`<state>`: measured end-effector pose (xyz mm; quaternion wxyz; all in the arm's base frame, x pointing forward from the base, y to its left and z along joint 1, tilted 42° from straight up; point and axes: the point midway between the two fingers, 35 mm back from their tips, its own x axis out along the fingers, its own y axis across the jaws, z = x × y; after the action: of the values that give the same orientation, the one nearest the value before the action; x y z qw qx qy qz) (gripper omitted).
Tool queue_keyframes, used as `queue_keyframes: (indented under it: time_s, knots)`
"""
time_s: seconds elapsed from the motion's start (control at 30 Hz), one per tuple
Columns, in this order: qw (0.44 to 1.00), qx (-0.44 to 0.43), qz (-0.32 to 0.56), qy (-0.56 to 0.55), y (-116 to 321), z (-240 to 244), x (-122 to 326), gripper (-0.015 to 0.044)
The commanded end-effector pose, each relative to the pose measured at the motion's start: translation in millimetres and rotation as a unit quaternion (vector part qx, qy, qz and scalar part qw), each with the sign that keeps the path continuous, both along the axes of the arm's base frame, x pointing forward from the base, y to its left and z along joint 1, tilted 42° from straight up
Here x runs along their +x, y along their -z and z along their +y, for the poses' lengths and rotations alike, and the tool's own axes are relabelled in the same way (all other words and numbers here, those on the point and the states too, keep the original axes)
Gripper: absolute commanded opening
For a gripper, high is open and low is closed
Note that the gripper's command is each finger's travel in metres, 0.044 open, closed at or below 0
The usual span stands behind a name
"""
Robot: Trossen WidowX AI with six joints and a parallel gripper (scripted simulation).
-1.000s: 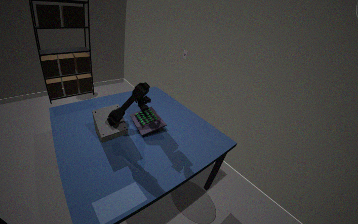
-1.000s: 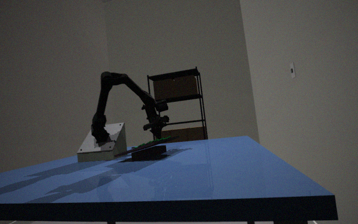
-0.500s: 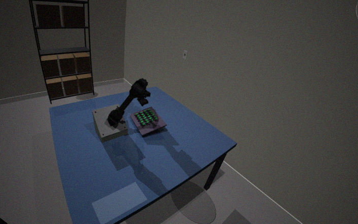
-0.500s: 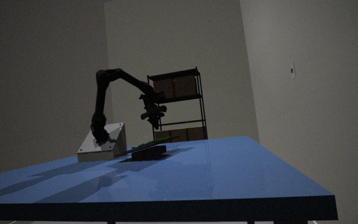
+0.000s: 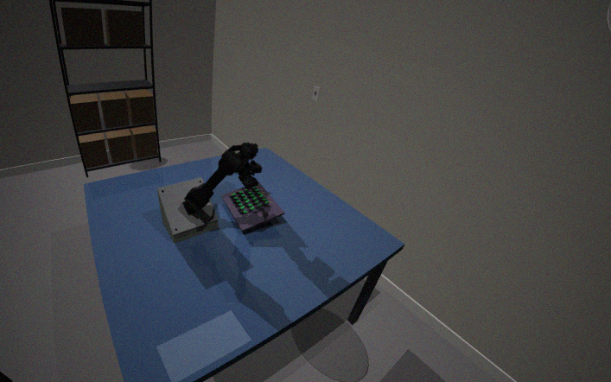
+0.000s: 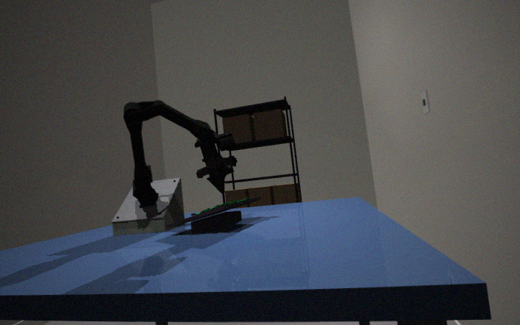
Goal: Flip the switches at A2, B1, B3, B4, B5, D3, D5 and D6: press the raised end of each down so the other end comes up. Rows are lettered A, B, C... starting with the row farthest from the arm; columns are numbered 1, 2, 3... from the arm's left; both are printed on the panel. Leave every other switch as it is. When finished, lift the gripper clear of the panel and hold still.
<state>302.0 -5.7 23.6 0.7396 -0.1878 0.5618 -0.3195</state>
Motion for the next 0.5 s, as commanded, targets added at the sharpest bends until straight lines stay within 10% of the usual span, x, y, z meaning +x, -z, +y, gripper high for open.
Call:
queue_keyframes:
  time_s: [0.0, 0.47]
  knots:
    - [1.000, -0.006, -0.001, -0.002, 9.8, -13.8, -0.9, 0.0000]
    - [1.000, -0.006, -0.001, -0.002, 20.4, -24.3, 1.2, 0.0000]
